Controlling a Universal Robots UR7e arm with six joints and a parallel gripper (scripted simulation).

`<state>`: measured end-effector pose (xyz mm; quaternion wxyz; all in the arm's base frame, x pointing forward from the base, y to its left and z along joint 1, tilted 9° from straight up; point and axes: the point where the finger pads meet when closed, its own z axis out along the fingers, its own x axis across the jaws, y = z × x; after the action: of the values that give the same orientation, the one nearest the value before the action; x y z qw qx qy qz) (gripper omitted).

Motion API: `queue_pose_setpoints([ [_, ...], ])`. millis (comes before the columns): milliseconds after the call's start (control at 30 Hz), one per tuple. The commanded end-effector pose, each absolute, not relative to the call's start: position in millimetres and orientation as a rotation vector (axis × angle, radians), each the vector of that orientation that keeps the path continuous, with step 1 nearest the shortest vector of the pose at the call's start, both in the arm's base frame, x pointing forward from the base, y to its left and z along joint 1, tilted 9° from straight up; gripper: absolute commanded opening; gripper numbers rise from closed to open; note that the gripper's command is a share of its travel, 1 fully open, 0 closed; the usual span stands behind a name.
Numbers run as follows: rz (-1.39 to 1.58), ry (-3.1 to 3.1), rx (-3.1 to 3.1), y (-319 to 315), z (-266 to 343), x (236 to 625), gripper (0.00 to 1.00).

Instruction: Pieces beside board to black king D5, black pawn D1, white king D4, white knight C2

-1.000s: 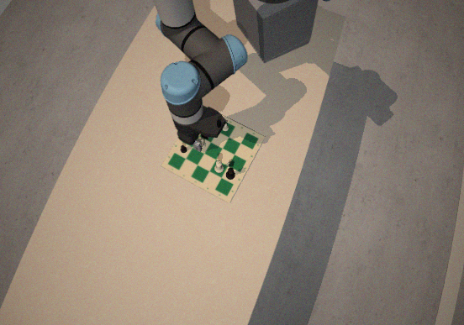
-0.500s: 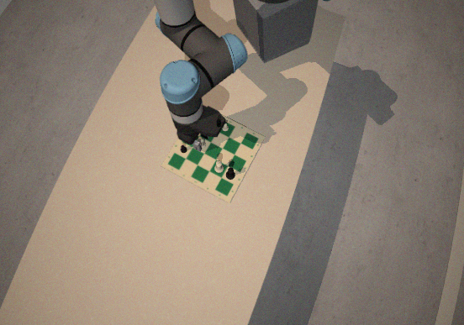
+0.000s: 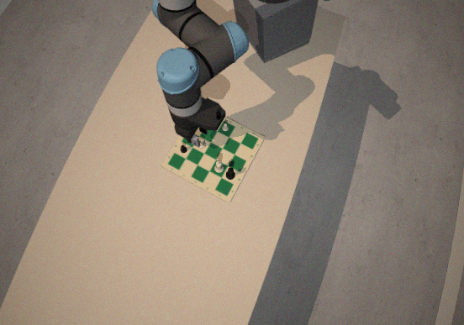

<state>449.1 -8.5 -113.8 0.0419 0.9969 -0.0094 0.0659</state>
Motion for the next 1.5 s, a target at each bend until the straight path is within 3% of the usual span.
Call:
queue_pose_setpoints([
  [0,0.192,-0.028,3.054,-4.8,-85.5,443.6,0.73],
  [500,0.195,-0.028,3.053,-4.3,-67.4,443.0,0.73],
  [533,0.195,-0.028,3.053,-4.3,-67.4,443.0,1.00],
  [1467,0.195,-0.028,3.053,-3.6,-62.0,442.0,1.00],
])
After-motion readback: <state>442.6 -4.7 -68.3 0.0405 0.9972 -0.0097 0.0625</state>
